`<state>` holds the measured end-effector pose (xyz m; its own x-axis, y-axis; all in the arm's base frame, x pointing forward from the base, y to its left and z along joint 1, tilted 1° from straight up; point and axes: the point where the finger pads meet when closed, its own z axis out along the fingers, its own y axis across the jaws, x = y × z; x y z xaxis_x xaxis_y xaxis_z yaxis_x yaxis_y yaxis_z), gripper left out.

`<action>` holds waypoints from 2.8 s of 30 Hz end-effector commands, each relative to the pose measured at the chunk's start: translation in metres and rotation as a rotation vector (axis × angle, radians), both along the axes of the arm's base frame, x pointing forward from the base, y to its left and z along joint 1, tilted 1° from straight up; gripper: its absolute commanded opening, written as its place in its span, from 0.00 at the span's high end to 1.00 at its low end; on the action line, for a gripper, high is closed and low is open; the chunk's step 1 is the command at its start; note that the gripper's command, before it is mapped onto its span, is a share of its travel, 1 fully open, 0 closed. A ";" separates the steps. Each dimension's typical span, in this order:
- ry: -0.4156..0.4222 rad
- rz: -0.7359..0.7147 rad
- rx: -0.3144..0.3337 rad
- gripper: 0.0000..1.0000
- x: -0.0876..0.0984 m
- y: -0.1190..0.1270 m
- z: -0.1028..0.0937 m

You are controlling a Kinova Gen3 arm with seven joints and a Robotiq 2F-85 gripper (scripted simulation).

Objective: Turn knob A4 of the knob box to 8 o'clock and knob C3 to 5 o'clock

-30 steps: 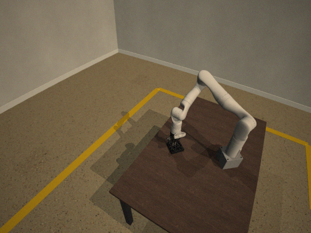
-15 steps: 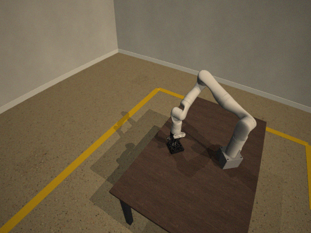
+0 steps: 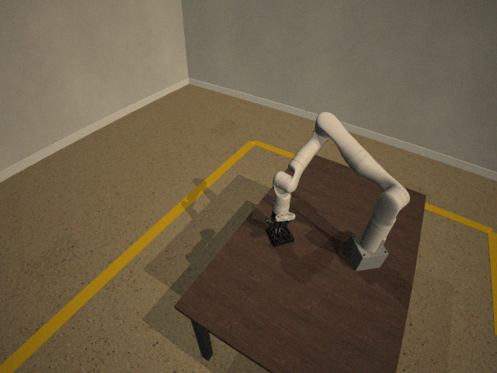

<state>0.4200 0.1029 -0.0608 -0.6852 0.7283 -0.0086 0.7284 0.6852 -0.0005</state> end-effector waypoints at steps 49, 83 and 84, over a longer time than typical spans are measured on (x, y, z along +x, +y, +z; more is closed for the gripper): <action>-0.007 -0.694 0.004 0.92 0.001 0.000 0.001; -0.010 -1.185 0.007 0.92 0.001 0.000 0.001; -0.010 -1.198 0.007 0.92 0.001 0.000 0.001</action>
<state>0.4200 0.1029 -0.0608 0.4190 0.9080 -0.0035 0.9080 -0.4190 0.0075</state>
